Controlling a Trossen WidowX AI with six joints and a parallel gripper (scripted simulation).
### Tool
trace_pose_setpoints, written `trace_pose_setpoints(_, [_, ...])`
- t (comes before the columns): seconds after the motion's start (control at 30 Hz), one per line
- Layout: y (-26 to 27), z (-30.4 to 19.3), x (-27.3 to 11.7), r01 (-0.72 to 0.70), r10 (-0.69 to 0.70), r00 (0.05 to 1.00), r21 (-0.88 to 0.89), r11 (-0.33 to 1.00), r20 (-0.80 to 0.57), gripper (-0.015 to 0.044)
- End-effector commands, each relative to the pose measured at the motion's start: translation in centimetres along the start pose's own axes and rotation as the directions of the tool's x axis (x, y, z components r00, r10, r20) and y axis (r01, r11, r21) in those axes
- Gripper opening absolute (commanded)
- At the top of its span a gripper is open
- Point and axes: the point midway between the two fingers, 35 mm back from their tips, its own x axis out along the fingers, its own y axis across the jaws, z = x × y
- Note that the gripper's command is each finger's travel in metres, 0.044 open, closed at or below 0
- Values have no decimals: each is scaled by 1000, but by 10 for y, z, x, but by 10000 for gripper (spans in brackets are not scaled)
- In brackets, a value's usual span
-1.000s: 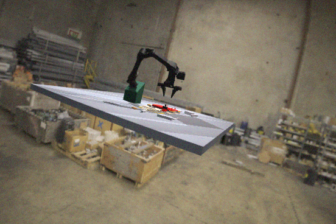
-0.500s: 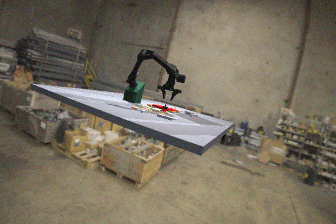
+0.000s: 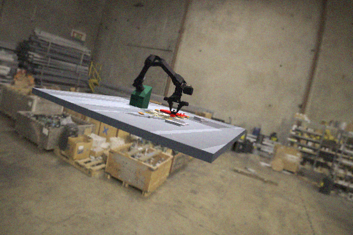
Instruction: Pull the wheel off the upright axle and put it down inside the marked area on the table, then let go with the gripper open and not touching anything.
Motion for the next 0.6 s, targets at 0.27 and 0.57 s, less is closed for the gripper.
trace_pose_setpoints(0.27, [-1, 0, 1, 4, -4, 1000, 1, 1000, 0, 161])
trace_pose_setpoints(0.57, [-1, 0, -1, 4, -4, 1000, 1, 1000, 0, 0])
